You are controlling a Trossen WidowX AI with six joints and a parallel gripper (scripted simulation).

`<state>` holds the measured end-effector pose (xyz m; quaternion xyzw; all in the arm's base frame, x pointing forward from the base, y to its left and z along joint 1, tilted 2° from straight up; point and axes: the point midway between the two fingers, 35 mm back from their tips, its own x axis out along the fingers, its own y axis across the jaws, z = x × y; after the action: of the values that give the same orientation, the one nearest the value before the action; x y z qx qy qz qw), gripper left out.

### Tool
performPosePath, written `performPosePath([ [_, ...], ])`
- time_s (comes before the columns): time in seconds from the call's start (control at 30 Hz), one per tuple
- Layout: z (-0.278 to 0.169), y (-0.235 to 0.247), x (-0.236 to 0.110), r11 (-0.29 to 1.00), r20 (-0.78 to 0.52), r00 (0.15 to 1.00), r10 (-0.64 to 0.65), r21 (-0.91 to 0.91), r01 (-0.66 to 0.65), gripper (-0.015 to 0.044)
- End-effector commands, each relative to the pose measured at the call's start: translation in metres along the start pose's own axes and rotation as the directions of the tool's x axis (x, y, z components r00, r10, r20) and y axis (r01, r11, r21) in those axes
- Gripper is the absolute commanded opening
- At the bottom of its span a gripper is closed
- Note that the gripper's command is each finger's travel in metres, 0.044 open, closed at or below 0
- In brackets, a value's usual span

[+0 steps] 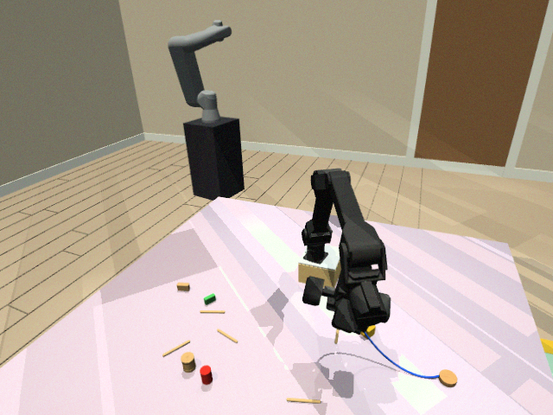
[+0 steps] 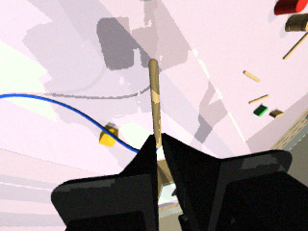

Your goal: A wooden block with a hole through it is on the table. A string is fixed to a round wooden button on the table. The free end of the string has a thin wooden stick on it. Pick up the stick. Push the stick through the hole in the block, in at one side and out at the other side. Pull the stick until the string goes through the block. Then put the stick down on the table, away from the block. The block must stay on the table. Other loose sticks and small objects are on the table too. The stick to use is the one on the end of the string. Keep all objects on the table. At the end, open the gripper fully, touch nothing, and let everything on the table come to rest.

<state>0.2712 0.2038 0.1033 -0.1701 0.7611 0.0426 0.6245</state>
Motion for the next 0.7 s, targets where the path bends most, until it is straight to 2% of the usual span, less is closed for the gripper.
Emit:
performPosePath([
  [0.0, 0.0003, 0.0005, -0.0003, 0.99, -0.004, 1.0, 0.007, -0.142, -0.007, 0.0],
  [0.33, 0.0012, 0.0003, -0.0006, 0.884, -0.007, 1.0, 0.014, -0.468, -0.015, 0.0],
  [0.67, 0.002, 0.0001, -0.0008, 0.673, -0.01, 1.0, 0.021, -0.739, -0.021, 0.0],
])
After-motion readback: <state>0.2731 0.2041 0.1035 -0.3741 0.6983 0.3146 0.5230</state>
